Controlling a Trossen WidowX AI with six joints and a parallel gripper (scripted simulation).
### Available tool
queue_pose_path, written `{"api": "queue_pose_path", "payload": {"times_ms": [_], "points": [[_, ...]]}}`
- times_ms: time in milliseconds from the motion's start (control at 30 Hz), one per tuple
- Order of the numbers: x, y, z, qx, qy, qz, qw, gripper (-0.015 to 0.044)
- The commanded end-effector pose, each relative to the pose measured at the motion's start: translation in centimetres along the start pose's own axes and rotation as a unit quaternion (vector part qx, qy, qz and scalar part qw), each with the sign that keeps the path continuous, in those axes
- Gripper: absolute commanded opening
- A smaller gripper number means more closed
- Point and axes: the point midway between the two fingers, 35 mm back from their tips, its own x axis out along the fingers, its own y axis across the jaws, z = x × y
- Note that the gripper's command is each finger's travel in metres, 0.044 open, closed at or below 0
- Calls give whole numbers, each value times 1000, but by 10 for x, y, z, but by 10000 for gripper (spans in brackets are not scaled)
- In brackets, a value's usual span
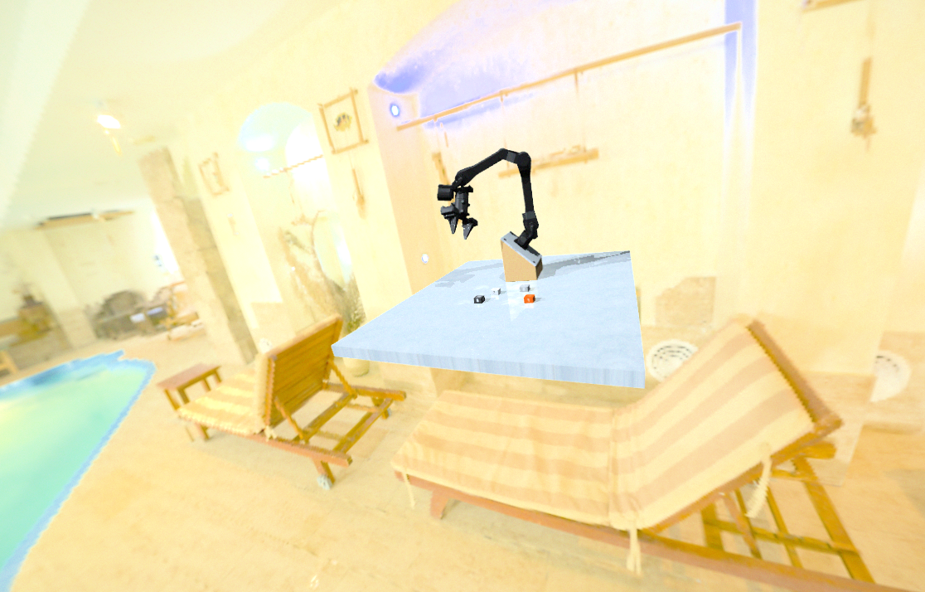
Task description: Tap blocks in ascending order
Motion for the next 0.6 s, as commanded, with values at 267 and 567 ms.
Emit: {"api": "queue_pose_path", "payload": {"times_ms": [267, 567], "points": [[88, 15, -105, -541, 94, -137, 824, 400], [123, 3, -155, -733, 167, -165, 638, 400]]}}
